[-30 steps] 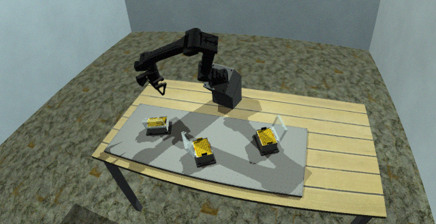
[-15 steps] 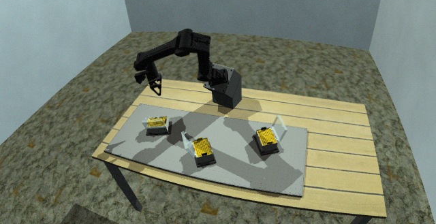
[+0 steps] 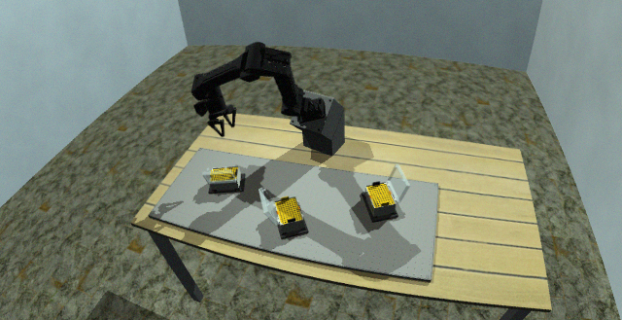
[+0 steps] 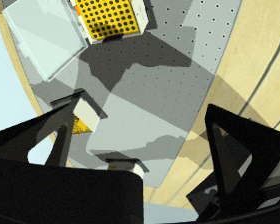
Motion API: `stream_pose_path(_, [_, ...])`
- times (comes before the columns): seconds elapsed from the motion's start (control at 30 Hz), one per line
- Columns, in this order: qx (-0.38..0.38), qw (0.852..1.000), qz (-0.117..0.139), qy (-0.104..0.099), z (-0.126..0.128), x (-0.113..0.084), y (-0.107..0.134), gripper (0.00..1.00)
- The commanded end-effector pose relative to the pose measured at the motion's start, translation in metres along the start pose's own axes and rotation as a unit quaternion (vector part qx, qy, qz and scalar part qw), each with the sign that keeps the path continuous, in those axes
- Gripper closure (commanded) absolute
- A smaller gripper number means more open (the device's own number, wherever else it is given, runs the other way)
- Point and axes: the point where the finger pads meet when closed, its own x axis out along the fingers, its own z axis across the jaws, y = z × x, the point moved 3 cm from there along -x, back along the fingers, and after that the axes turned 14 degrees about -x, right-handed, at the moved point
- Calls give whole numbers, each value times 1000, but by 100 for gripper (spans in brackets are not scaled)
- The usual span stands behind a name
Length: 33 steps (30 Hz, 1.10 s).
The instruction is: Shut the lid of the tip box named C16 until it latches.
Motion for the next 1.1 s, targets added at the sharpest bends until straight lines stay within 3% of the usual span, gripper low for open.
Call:
stream_pose_path(0.0, [76, 997, -13, -4, 0, -15, -16, 0])
stream_pose_path(0.17, [156, 987, -12, -28, -2, -15, -16, 0])
stream_pose_path(0.27, [156, 987, -23, -27, 3, -19, -17, 0])
stream_pose_path(0.33, [203, 978, -11, -42, -3, -14, -15, 0])
stream_pose_path(0.47, [263, 963, -11, -60, -5, -14, -15, 0])
stream_pose_path(0.73, [389, 916, -5, -98, -9, -6, -2, 0])
stream_pose_path(0.83, [401, 910, -7, -102, -10, -6, -3, 0])
stream_pose_path(1.07, [494, 859, -10, -131, -8, -8, -1, 0])
